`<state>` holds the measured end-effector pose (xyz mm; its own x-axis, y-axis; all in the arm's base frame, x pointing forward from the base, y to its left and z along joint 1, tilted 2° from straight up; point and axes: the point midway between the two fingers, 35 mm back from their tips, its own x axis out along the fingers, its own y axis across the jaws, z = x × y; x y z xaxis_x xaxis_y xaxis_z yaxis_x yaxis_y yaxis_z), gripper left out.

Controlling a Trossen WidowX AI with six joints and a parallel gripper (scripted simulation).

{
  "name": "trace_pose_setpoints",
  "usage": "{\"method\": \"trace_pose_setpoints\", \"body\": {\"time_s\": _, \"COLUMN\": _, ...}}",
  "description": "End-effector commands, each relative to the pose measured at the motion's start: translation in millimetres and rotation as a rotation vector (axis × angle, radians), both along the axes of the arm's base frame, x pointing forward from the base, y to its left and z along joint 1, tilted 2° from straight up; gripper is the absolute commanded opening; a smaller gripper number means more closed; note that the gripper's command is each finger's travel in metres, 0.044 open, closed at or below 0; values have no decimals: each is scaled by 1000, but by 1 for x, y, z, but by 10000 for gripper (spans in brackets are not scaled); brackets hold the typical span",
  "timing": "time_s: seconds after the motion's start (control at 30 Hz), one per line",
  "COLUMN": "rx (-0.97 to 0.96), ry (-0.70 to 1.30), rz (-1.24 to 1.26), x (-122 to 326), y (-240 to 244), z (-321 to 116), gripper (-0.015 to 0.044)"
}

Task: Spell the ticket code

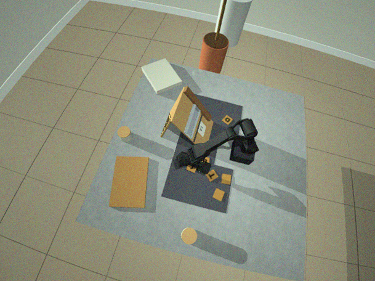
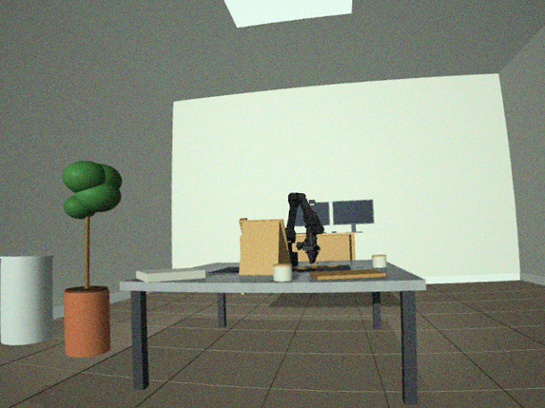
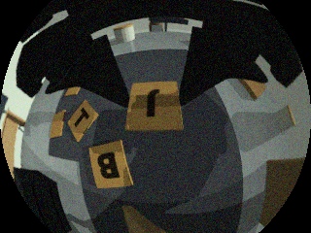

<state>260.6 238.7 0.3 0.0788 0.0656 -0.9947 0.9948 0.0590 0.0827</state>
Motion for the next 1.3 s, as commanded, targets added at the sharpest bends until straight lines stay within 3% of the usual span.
{"method": "trace_pose_setpoints", "body": {"time_s": 0.0, "rx": 2, "ry": -60, "rz": 94, "x": 5, "y": 0, "z": 7, "gripper": 0}}
{"method": "trace_pose_setpoints", "body": {"time_s": 0.63, "rx": -94, "ry": -382, "rz": 647, "x": 26, "y": -4, "z": 42, "gripper": 0}}
{"method": "trace_pose_setpoints", "body": {"time_s": 1.27, "rx": -367, "ry": -679, "rz": 1144, "x": 42, "y": -15, "z": 86, "gripper": 0}}
